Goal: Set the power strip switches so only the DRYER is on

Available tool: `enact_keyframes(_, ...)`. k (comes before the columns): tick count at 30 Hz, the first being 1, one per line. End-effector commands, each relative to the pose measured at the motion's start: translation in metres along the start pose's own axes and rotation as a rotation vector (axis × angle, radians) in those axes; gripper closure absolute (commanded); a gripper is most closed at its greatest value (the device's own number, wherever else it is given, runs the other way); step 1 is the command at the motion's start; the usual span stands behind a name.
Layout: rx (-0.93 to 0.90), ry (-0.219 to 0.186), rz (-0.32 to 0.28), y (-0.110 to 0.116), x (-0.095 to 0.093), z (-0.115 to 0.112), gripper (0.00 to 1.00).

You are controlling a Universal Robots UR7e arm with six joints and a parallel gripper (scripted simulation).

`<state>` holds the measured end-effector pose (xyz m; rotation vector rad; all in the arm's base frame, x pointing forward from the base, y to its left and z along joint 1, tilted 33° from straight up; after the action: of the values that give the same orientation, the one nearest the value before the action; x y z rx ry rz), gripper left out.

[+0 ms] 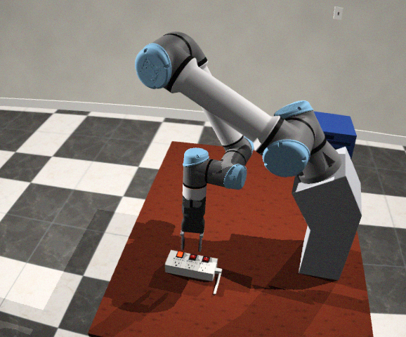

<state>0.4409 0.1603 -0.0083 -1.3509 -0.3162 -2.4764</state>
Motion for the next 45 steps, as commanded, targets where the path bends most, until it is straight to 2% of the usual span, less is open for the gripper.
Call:
enact_keyframes(1, 0.000, 0.001, 0.000, 0.000, 0.000, 0.000, 0.00)
enact_keyframes(33, 0.000, 0.000, -0.001, -0.001, 0.001, 0.000, 0.00)
enact_keyframes(39, -0.009, -0.011, -0.023, -0.013, 0.011, 0.002, 0.00)
enact_keyframes(45, -0.038, -0.026, -0.100, -0.051, 0.047, 0.001, 0.00)
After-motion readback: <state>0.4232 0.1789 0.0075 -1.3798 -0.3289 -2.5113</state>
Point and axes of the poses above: the point where the finger pads meet when closed, its own x axis back along the fingers, its own z axis across the jaws, y = z × x, the point moved 4 cm from there along x, back along the fingers, and after that the axes turned 8 degrees about x, right-handed, at the moved point
